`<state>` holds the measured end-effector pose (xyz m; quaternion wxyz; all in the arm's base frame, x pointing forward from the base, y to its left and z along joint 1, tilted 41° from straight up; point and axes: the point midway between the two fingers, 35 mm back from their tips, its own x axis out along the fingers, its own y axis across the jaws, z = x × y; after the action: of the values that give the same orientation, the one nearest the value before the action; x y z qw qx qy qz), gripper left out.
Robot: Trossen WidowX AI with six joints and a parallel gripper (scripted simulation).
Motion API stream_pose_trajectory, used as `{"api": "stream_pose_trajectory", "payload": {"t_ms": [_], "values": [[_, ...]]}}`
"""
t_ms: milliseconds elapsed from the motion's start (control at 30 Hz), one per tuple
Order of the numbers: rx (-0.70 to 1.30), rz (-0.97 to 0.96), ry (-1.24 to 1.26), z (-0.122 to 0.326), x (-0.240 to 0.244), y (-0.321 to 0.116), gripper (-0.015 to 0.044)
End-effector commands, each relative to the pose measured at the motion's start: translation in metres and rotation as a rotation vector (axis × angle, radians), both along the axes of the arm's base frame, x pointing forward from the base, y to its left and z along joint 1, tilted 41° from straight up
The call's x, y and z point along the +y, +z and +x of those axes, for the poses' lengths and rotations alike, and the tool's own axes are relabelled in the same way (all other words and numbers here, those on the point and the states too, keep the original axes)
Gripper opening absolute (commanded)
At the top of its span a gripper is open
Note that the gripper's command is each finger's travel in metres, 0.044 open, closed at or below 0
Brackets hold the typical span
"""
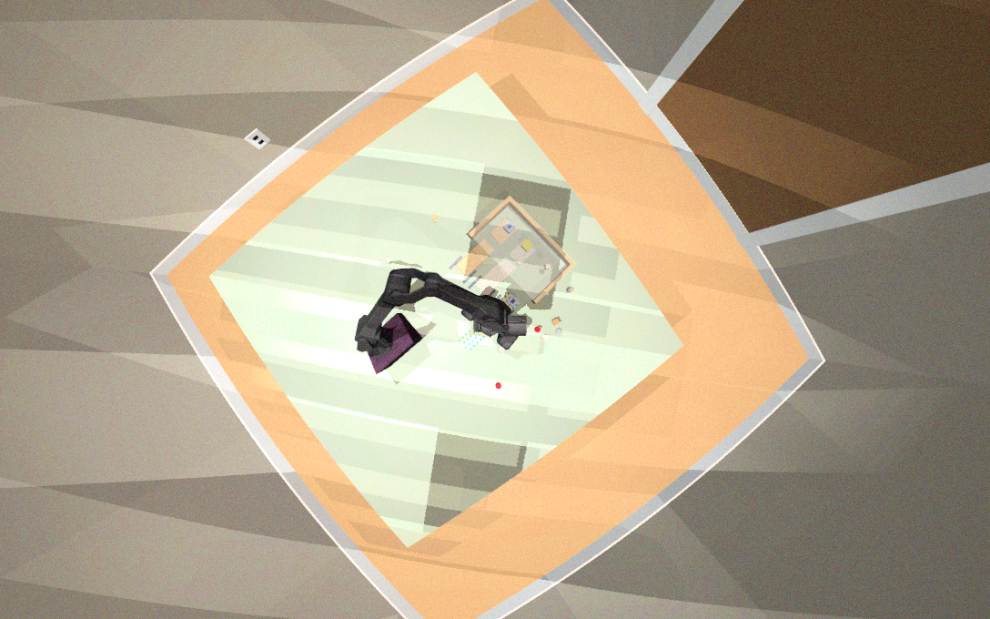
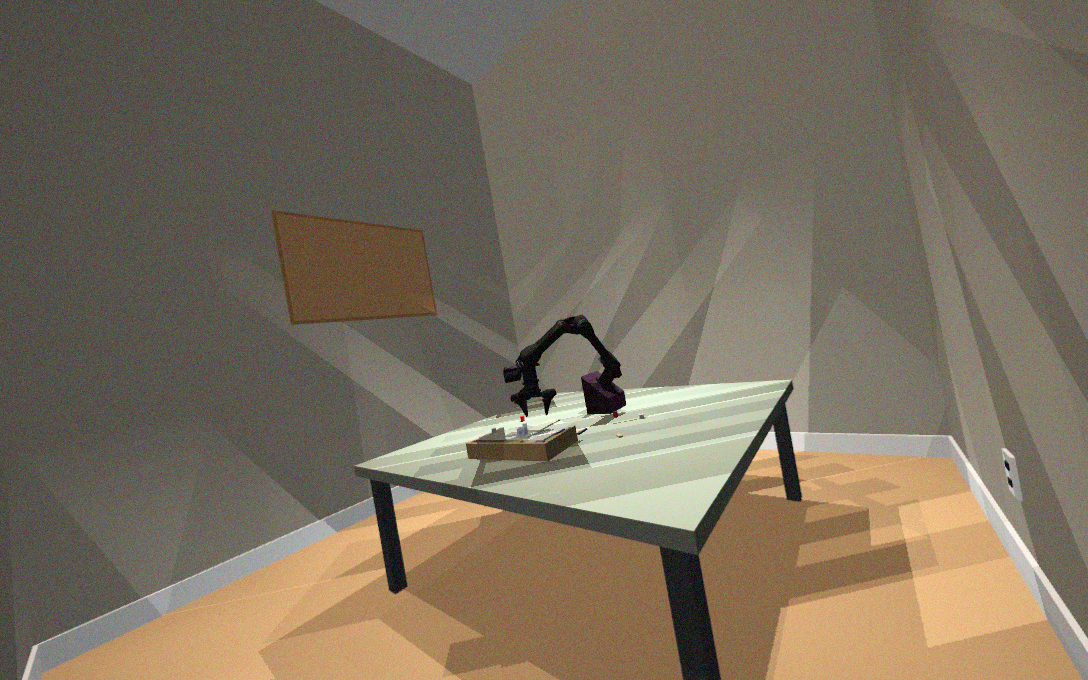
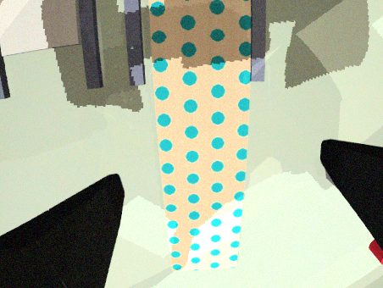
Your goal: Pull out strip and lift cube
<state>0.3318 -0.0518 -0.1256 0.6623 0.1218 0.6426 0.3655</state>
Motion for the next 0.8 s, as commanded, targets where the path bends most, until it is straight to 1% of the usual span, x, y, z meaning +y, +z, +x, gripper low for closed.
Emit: {"api": "stream_pose_trajectory", "payload": {"t_ms": [0, 767], "values": [[0.001, 0.002, -0.006, 0.015, 0.002, 0.002, 0.044], [-0.004, 0.004, -0.006, 0.103, 0.013, 0.017, 0.044]]}}
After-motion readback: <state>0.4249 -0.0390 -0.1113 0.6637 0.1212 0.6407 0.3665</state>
